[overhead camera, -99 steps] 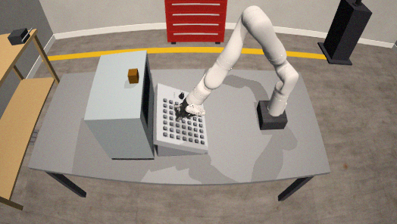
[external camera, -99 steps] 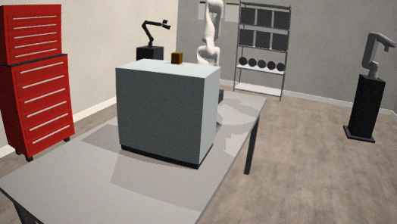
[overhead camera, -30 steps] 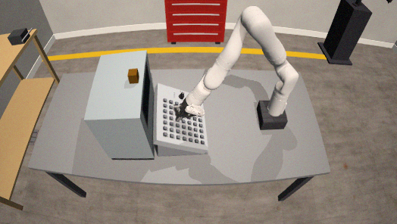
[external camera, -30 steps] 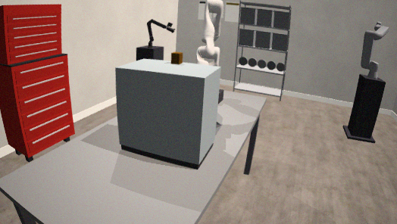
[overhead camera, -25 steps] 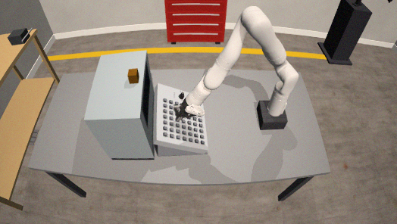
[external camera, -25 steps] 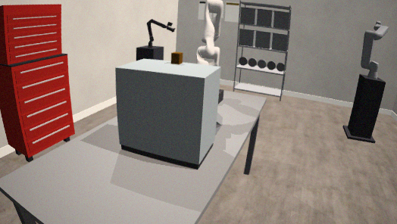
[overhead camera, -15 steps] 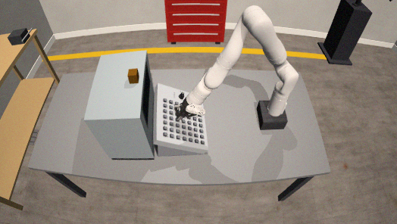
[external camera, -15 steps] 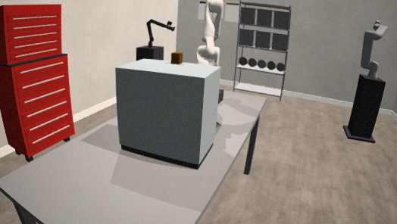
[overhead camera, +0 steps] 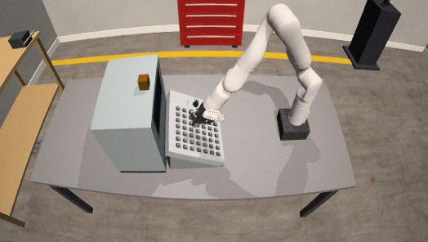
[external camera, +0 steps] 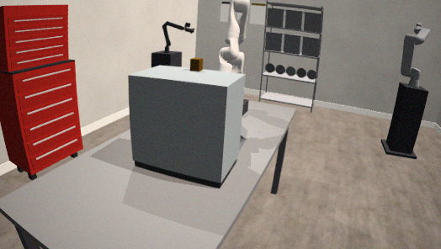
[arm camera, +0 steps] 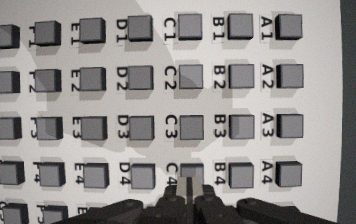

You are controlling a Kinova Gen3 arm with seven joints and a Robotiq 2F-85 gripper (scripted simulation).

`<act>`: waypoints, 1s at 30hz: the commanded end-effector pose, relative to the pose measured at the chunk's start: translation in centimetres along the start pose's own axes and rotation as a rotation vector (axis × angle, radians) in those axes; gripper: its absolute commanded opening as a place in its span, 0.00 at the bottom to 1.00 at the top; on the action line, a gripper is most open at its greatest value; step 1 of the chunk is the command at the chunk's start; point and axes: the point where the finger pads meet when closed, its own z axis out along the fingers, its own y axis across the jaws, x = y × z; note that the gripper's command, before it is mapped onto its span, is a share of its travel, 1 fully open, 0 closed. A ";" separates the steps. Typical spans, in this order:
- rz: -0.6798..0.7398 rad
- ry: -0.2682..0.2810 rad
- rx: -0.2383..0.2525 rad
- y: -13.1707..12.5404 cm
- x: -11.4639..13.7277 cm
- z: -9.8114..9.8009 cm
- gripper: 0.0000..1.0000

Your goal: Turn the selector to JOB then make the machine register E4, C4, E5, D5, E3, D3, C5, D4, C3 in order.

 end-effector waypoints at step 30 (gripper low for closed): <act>0.006 0.004 -0.003 0.1 0.3 -1.0 0.10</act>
